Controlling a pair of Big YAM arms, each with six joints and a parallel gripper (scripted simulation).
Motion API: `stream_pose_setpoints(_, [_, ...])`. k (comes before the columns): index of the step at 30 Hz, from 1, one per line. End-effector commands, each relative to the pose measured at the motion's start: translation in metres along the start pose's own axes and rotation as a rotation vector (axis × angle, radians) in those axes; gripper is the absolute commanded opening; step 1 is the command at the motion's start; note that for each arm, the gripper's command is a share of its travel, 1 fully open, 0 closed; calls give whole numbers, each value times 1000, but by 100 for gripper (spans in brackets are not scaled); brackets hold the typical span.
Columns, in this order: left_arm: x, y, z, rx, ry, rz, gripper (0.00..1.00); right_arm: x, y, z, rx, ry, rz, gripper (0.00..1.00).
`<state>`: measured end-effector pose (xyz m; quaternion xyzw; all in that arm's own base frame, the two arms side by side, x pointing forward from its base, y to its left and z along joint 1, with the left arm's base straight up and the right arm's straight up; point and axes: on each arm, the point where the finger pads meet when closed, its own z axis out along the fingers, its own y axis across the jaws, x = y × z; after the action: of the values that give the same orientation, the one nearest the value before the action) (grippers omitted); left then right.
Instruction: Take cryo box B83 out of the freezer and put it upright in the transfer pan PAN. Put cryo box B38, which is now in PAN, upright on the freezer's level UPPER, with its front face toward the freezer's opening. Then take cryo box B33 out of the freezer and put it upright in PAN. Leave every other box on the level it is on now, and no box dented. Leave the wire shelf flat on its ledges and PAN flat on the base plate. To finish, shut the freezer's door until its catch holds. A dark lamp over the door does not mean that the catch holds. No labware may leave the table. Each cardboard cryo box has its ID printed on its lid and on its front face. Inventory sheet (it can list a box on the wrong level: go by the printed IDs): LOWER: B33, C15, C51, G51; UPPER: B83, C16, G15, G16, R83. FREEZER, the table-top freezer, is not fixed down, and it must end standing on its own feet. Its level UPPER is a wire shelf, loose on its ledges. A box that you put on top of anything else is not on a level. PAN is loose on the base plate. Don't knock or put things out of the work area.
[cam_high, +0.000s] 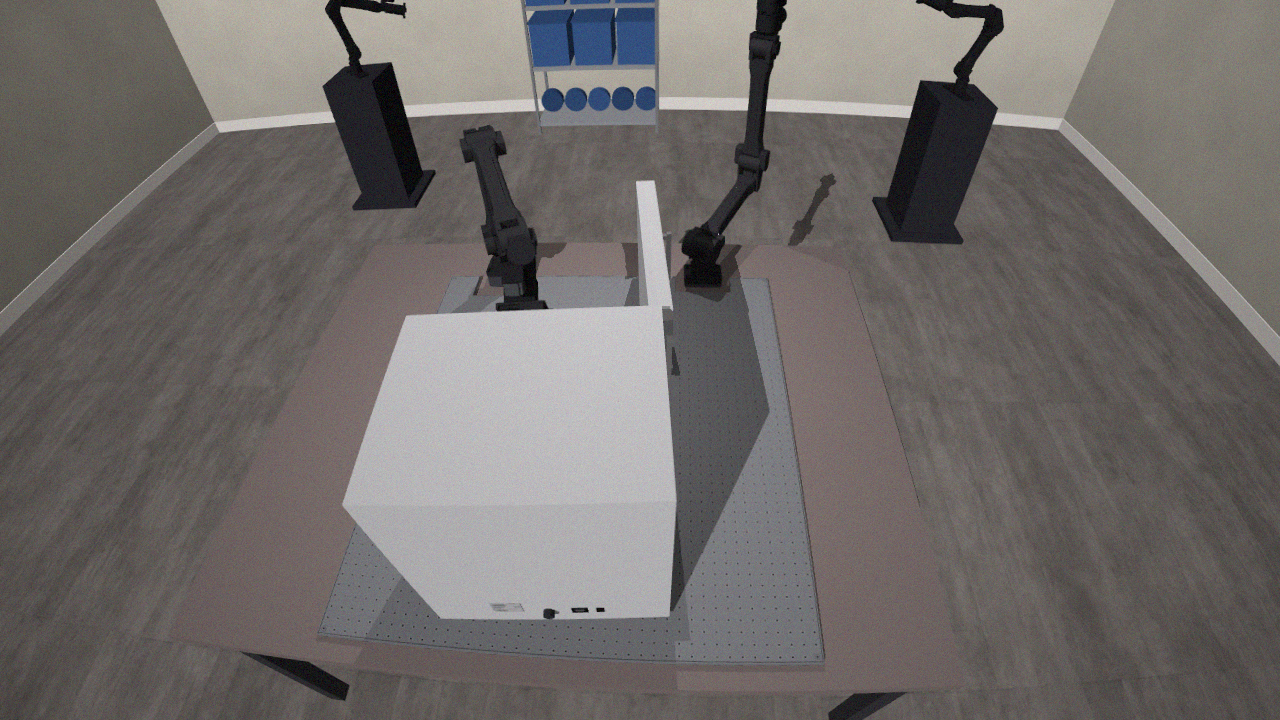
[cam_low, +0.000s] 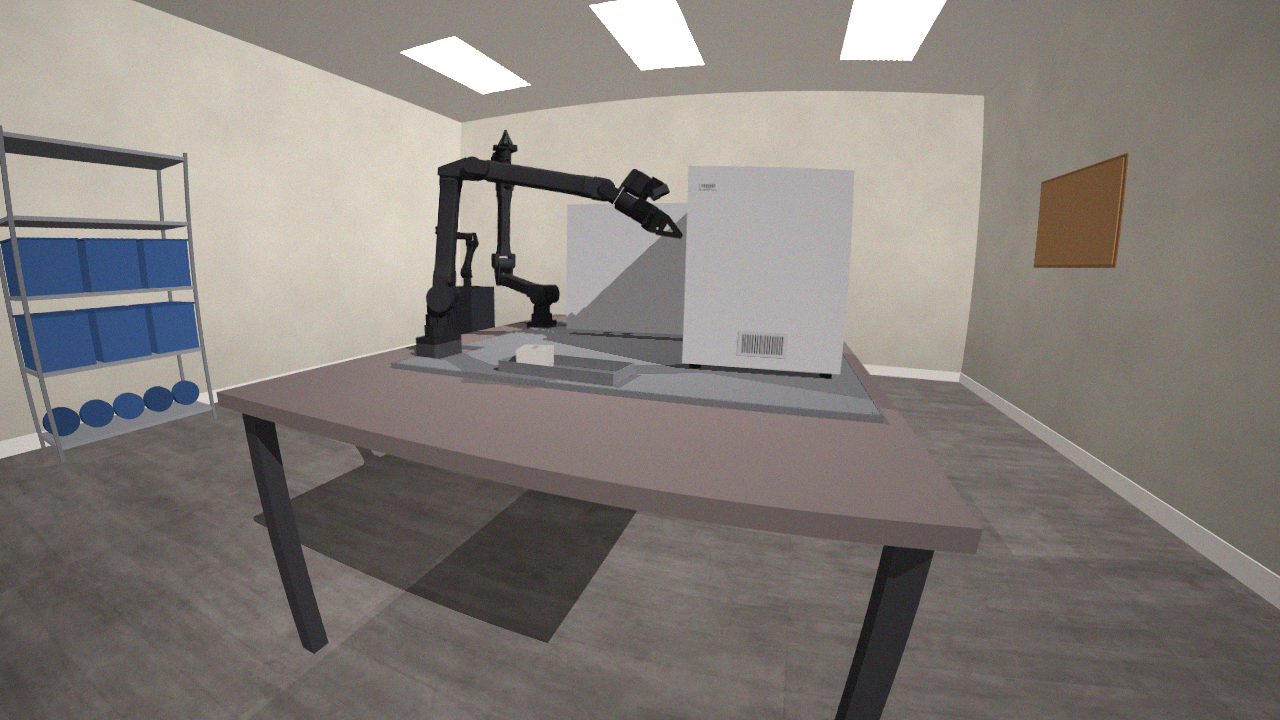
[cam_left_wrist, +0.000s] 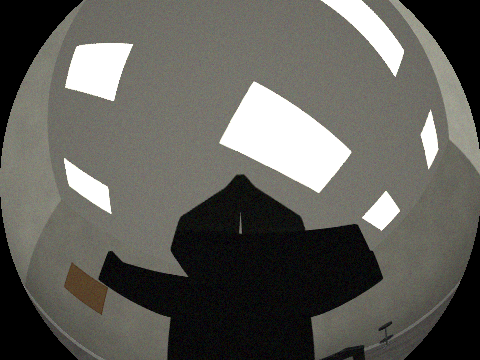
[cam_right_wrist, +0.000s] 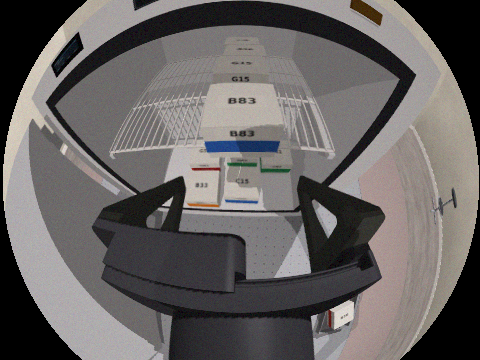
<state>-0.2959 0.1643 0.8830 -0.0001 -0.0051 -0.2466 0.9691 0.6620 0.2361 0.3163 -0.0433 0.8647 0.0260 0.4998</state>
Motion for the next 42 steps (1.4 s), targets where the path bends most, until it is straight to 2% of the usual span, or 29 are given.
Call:
stream_pose_setpoints(1, [13,1,1,-2,37,-13,0,-32,4,0,-7,-40,6,100])
stream_pose_setpoints(42, [13,1,1,-2,37,-13,0,-43,-5,17,0,-40,5,100])
